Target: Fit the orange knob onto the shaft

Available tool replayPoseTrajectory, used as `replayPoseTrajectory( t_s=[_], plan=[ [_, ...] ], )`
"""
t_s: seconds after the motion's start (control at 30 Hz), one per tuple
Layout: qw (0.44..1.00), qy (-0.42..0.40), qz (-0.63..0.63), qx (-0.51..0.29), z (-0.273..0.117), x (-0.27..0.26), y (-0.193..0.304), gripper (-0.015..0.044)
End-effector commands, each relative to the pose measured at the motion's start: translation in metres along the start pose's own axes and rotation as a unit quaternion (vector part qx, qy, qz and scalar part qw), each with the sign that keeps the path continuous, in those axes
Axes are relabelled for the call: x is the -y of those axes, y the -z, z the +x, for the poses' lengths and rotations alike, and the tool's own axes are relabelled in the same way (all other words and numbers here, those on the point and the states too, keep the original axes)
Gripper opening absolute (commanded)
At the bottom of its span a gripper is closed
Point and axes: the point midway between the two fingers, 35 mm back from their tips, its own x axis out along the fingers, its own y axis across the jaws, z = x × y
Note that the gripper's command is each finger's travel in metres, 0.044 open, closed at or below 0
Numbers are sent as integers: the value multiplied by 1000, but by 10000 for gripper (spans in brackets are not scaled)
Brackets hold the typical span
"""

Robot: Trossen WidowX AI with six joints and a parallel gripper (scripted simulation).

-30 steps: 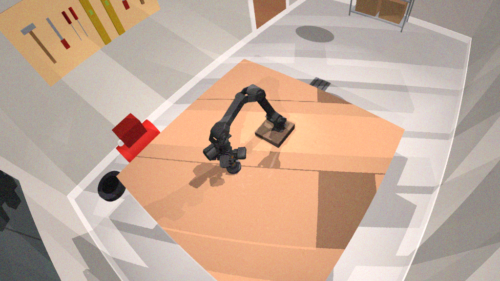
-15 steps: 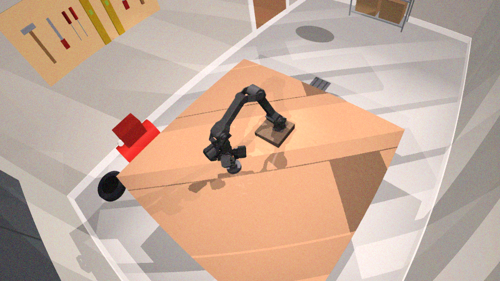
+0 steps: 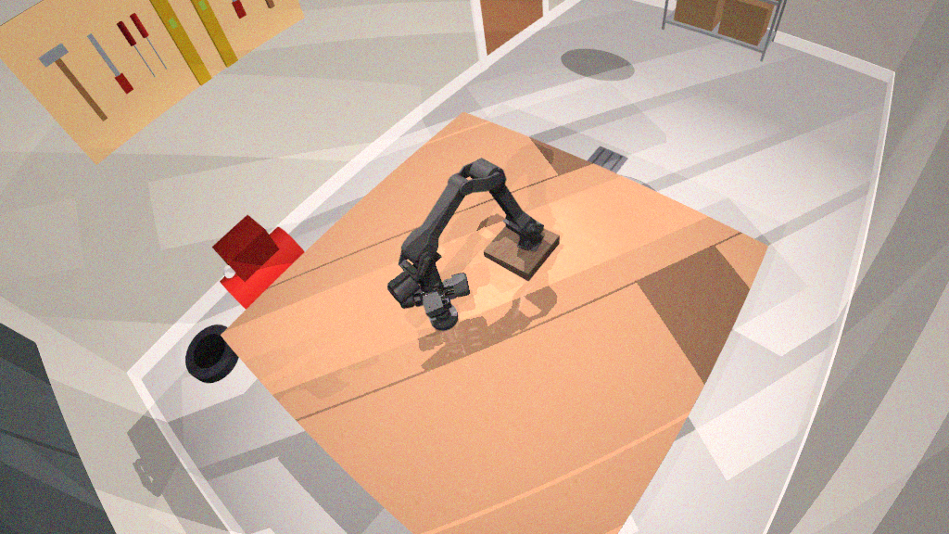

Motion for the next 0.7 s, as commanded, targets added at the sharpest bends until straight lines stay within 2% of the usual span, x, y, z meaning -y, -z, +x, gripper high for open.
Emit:
replayPoseTrajectory(
  t_s=[0.0,0.5,0.67],
  plan=[
    [1000,1,-2,2,0,0,-1,0],
    [1000,1,-2,2,-4,2,-2,0],
    [998,2,-65,2,-5,3,-2,0]
  ],
)
